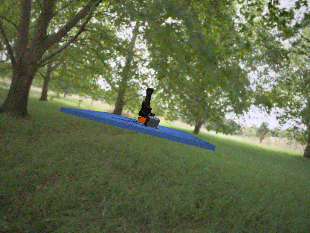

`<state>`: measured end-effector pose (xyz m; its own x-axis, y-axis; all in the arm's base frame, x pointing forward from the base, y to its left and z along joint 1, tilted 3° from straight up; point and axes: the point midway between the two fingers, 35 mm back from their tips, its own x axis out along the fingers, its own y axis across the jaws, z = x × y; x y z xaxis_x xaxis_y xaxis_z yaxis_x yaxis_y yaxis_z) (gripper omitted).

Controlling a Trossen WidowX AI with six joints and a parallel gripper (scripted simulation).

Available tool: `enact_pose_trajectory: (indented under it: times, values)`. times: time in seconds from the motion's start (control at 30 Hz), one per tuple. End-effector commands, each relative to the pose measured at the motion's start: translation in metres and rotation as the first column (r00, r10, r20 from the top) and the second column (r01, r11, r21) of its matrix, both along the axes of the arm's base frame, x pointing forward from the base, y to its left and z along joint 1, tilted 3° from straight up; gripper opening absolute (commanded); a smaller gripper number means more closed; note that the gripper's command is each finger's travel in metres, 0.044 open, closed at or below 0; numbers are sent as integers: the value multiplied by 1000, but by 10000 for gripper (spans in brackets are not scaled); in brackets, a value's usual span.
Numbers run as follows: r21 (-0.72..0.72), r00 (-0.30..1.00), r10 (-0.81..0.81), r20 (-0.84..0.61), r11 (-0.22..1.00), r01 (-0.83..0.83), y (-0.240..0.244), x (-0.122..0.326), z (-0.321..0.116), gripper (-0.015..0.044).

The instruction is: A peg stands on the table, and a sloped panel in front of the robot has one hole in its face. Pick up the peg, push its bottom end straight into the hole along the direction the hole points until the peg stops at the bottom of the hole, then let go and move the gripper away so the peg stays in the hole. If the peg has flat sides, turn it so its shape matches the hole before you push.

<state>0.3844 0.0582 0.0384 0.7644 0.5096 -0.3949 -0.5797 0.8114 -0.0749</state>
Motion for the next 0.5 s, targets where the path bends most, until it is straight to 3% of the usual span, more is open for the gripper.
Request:
enact_pose_trajectory:
  times: [0.0,0.47]
  values:
    - [0,1000,4,-7,1000,-4,-3,-7,1,440]
    - [-1,1000,3,-8,1000,-3,-13,-17,9,440]
